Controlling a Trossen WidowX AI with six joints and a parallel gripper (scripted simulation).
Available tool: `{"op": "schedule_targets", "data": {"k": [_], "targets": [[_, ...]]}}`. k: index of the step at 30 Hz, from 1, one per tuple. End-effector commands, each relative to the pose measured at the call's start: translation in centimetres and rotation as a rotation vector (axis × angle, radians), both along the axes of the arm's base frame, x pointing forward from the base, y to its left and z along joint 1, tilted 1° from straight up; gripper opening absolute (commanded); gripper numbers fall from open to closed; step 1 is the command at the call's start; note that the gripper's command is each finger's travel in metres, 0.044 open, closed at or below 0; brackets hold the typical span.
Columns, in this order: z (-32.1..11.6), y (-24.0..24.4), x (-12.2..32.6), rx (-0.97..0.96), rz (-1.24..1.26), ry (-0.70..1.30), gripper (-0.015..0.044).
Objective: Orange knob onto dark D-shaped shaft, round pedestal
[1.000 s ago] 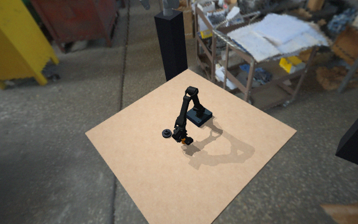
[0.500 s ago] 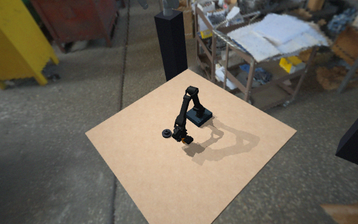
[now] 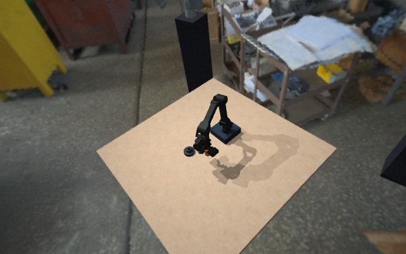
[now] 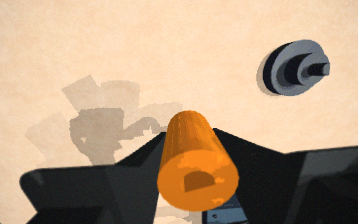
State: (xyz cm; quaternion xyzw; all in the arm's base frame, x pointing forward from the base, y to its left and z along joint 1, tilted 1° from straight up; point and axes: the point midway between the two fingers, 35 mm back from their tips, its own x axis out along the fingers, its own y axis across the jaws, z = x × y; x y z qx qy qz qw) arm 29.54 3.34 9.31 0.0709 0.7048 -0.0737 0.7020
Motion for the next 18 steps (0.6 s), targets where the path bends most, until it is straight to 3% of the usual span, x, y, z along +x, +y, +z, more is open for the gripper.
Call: {"op": "schedule_targets", "data": {"k": [1, 18], "targets": [[2.6, 0.0, -0.1, -0.001, -0.011, -0.013, 0.0000], [2.7, -2.9, 0.7, -0.006, -0.016, -0.014, 0.0000]]}}
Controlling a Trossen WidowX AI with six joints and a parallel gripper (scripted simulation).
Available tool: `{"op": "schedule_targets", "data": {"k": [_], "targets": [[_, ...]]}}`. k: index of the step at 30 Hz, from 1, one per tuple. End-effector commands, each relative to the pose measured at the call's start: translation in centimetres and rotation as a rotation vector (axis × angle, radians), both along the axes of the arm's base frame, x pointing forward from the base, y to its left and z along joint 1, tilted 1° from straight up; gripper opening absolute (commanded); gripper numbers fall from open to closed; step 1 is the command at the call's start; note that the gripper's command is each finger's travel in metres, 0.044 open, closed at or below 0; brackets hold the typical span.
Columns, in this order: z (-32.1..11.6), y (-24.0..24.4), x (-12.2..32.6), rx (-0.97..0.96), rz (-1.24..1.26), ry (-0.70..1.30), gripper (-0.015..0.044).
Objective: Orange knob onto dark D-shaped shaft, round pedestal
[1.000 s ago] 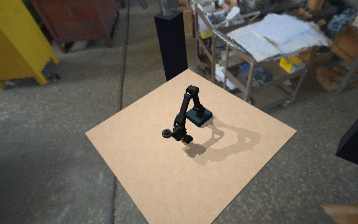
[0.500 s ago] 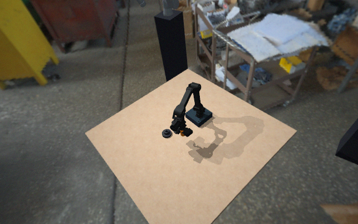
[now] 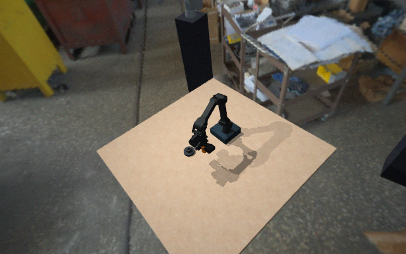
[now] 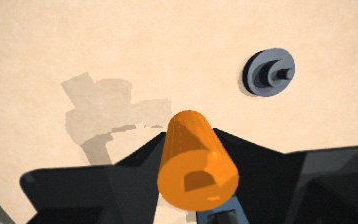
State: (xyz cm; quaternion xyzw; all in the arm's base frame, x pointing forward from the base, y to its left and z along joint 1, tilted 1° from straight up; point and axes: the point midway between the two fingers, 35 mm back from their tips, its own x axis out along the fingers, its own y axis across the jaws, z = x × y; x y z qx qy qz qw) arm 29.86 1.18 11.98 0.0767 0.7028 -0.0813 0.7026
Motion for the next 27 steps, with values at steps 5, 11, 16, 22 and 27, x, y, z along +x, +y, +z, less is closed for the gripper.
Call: {"op": "schedule_targets", "data": {"k": [5, 11, 16, 22, 27], "targets": [[-0.3, -2.2, 0.8, -0.005, 0.002, -0.013, 0.0000], [-0.8, -4.0, 1.1, -0.007, 0.002, -0.014, 0.0000], [-1.2, -5.5, 1.3, -0.008, 0.002, -0.014, 0.0000], [-1.7, -7.3, 1.5, -0.011, 0.002, -0.017, 0.0000], [-2.1, -8.8, 1.5, -0.013, 0.001, -0.021, 0.0000]]}}
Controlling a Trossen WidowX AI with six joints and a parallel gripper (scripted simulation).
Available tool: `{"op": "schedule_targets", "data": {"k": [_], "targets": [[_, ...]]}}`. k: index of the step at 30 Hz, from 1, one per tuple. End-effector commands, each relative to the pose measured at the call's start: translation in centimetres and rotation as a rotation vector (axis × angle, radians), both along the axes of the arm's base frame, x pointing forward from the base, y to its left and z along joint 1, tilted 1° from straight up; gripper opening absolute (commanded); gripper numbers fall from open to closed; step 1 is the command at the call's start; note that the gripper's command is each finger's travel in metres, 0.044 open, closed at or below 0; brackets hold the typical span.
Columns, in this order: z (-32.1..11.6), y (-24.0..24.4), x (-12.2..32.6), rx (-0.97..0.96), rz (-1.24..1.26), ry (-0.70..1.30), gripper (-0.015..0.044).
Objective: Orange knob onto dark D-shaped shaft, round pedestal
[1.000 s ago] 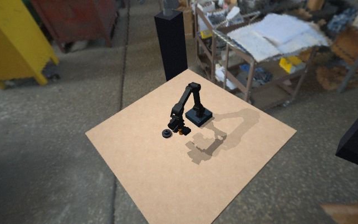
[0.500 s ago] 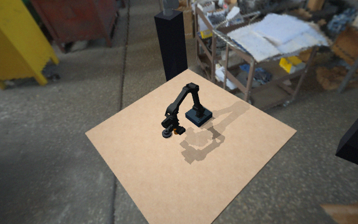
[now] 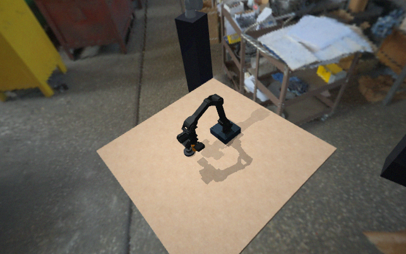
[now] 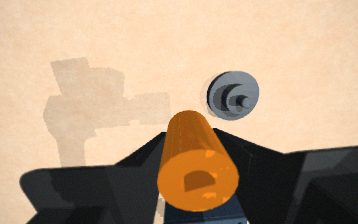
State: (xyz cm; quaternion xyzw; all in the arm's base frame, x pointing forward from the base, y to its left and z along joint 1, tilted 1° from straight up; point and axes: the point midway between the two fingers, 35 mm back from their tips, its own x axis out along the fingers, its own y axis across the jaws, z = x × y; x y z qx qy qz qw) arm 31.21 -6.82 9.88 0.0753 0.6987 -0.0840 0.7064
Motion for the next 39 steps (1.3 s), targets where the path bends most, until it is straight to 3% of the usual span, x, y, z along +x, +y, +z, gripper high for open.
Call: {"op": "schedule_targets", "data": {"k": [1, 24, 39], "targets": [[-0.1, -1.2, 0.2, -0.007, 0.003, -0.010, 0.0000], [-2.0, -8.3, -1.0, -0.011, 0.005, 0.001, 0.0000], [-4.7, -8.5, -1.1, -0.011, 0.005, 0.001, 0.0000]]}}
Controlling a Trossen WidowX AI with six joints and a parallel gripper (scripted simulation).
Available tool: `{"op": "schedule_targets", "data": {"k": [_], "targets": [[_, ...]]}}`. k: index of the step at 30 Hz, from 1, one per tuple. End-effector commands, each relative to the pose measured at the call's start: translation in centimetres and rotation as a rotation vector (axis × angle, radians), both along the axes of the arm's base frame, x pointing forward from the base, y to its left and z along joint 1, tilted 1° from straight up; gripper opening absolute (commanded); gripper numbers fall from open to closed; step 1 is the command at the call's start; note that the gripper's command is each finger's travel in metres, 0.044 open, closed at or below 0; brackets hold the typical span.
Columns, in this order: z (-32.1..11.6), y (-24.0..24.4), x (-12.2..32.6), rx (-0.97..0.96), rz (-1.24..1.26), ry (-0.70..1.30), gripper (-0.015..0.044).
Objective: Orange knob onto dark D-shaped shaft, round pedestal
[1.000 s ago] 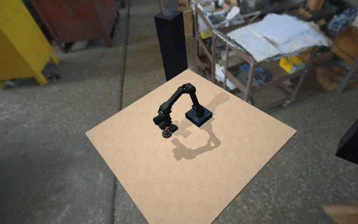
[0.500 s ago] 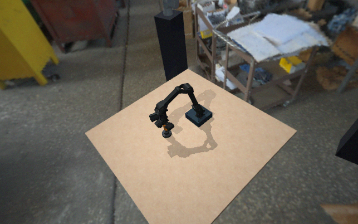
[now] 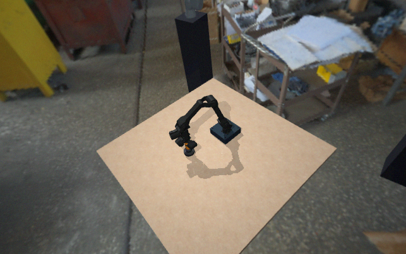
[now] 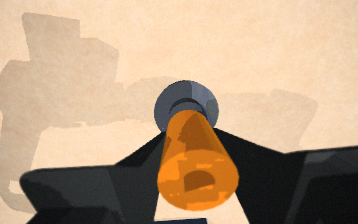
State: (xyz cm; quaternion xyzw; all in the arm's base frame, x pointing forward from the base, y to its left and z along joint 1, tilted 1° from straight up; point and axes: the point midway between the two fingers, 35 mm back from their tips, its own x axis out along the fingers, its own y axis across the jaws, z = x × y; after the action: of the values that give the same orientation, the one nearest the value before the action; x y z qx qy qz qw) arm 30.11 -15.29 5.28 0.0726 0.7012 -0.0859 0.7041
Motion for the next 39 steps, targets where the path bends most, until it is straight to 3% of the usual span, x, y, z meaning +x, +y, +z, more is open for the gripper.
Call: {"op": "schedule_targets", "data": {"k": [1, 39], "targets": [[0.08, -0.06, 0.06, -0.005, 0.002, -0.007, 0.0000], [0.11, 0.06, -0.24, -0.005, 0.000, -0.006, 0.0000]]}}
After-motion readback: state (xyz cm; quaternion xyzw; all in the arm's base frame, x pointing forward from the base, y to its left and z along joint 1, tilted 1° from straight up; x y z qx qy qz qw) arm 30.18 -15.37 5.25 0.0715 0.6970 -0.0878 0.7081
